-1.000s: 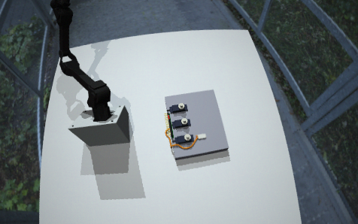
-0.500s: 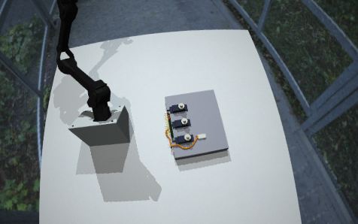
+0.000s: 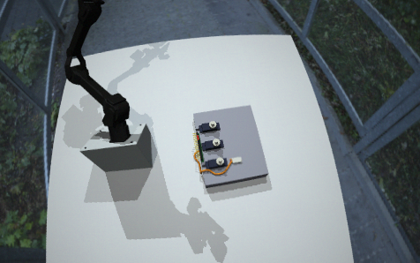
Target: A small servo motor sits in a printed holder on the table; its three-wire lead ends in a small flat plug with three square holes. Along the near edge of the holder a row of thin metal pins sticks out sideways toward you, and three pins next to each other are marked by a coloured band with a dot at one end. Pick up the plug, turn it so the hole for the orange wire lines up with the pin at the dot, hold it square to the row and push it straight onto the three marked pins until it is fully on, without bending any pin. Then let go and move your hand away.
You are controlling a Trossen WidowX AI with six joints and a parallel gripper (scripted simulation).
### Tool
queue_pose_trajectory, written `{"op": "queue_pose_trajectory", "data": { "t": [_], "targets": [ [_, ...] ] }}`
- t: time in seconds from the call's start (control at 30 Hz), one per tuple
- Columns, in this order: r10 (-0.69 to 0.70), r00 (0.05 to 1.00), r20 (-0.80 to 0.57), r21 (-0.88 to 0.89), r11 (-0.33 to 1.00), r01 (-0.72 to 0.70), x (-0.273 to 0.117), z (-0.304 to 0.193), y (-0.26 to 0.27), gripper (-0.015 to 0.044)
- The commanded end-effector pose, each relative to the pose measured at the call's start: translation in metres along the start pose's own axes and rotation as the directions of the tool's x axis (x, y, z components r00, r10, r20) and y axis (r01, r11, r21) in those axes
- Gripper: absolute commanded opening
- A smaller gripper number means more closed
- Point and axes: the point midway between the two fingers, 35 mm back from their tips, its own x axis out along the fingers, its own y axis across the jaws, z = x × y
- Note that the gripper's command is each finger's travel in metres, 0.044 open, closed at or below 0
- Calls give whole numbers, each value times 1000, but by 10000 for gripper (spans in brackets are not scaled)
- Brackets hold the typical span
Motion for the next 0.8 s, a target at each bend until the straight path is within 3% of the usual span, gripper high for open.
{"op": "queue_pose_trajectory", "data": {
  "t": [0.0,0.77],
  "targets": [
    [-50,998,-39,-47,998,48,5,-17,-27,115],
    [-292,911,-290,-368,913,175,-11,-135,-155,115]
  ]
}}
